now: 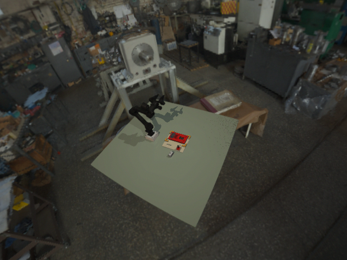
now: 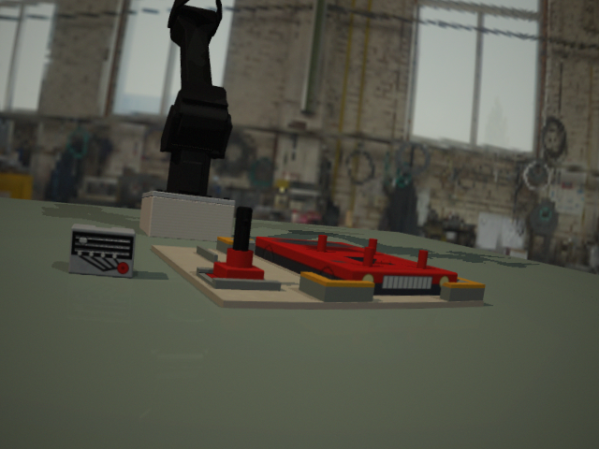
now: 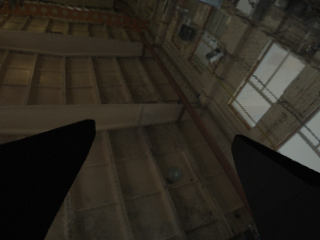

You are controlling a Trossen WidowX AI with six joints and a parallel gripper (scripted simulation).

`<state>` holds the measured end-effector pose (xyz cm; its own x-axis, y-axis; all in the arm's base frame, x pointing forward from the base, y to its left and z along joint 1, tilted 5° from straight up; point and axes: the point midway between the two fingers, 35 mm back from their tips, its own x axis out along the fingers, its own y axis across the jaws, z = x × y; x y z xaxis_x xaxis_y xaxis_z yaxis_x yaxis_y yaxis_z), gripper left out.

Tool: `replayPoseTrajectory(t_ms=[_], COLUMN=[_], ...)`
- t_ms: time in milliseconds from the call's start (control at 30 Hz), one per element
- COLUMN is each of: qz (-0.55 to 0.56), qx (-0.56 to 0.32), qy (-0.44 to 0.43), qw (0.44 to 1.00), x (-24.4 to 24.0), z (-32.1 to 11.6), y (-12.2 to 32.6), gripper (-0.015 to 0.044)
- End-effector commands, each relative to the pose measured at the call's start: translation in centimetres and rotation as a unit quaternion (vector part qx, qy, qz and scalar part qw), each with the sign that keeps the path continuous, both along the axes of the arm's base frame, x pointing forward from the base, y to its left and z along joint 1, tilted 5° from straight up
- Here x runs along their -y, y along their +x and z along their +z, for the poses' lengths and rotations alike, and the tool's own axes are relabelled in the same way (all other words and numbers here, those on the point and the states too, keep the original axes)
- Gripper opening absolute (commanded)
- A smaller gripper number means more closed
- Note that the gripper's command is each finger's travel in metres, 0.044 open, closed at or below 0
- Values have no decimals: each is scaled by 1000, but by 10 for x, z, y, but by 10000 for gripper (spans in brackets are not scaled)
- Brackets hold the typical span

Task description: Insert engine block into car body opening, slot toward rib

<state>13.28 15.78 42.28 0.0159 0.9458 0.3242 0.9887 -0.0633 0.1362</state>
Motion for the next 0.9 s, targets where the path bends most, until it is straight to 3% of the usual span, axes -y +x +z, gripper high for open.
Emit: replayPoseTrajectory(t_ms=[0,433,867], qz=[0,-10,-34], qx=[0,-157,-364], qy=[0,39,95], qw=[1000,987,926], x=[0,5,18], z=[0,8,4], y=[0,46,115], gripper=[426,440,440])
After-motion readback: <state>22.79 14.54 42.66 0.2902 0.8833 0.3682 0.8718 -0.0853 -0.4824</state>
